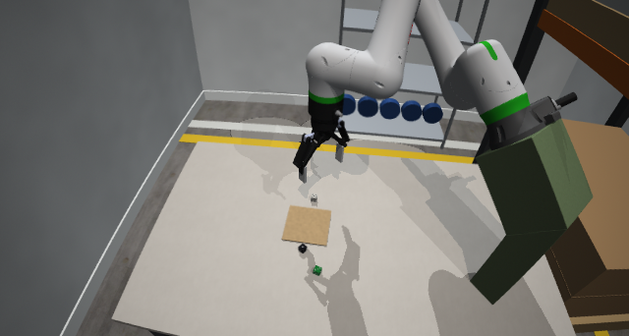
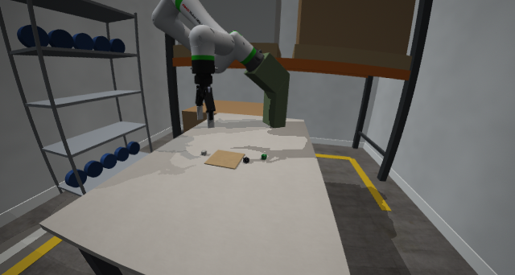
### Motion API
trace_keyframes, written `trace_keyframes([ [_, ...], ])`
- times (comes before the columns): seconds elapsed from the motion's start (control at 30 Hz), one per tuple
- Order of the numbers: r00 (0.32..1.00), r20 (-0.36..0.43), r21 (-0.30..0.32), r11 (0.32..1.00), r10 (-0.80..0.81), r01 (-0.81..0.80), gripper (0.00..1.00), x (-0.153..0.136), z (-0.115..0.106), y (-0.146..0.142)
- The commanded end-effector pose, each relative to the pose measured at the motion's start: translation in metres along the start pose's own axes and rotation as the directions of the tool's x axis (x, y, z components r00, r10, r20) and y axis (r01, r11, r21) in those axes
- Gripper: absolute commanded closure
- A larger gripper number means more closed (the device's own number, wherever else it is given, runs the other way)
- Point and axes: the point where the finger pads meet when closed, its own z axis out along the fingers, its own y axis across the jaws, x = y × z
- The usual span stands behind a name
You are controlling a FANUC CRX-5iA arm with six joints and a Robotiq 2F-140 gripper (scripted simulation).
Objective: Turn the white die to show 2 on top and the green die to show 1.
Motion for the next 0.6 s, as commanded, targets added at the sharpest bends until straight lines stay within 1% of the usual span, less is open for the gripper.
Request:
trace_keyframes([
  [0.0, 1.000, 0.000, 0.000, 1.000, 0.000, 0.000, 0.00, 0.000, 0.000, 0.000],
  [0.13, 1.000, 0.000, 0.000, 1.000, 0.000, 0.000, 0.00, 0.000, 0.000, 0.000],
  [0.23, 1.000, 0.002, -0.003, 1.000, -0.001, 0.001, 0.00, 0.000, 0.007, 0.000],
  [0.33, 1.000, 0.002, -0.003, 1.000, -0.001, 0.001, 0.00, 0.000, 0.019, 0.000],
  [0.47, 1.000, 0.002, -0.003, 1.000, -0.001, 0.001, 0.00, 0.000, 0.046, 0.000],
  [0.53, 1.000, 0.002, -0.003, 1.000, -0.001, 0.001, 0.00, 0.000, 0.046, 0.000],
  [0.57, 1.000, 0.002, -0.003, 1.000, -0.001, 0.001, 0.00, 0.000, 0.053, 0.000],
])
